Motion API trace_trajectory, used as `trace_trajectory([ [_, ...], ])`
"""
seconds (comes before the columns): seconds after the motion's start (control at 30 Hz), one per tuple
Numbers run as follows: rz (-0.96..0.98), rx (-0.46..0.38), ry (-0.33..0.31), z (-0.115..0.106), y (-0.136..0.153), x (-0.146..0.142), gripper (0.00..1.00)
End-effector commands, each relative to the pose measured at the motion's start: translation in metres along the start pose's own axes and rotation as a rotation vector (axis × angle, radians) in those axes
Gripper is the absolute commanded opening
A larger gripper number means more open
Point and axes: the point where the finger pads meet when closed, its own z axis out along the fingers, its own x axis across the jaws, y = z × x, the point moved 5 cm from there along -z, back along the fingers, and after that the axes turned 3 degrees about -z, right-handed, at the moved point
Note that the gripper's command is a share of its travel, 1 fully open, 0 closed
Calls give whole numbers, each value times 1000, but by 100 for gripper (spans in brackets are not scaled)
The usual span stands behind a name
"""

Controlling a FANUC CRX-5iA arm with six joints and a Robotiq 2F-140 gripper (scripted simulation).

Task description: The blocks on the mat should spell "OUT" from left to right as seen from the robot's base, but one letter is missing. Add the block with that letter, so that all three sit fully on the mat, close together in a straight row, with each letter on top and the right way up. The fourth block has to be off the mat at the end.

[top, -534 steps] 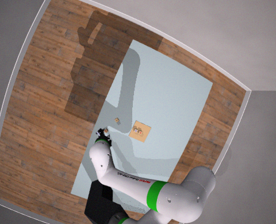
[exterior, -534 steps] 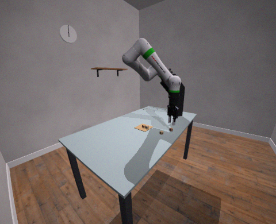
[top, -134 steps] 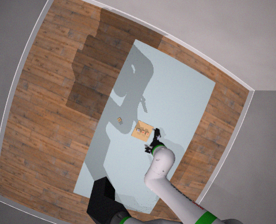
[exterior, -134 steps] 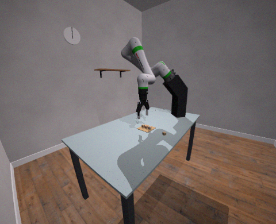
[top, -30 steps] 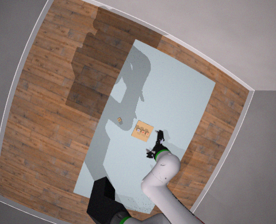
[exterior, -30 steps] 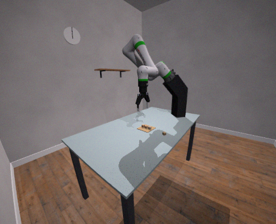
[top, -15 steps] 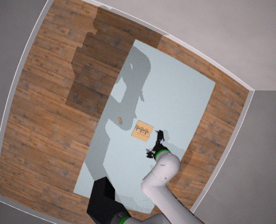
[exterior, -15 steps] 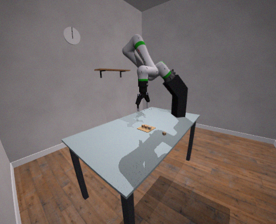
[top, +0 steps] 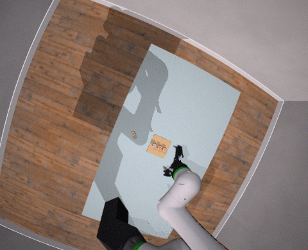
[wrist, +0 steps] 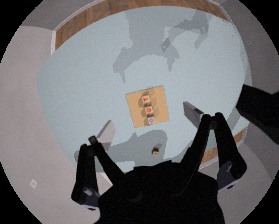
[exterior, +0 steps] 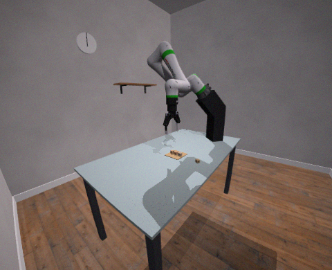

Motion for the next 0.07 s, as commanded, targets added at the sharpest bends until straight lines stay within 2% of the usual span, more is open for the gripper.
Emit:
trace_trajectory([
  [0.0,0,0,0,0,0,0,100],
  [0.03,0,0,0,0,0,0,100],
])
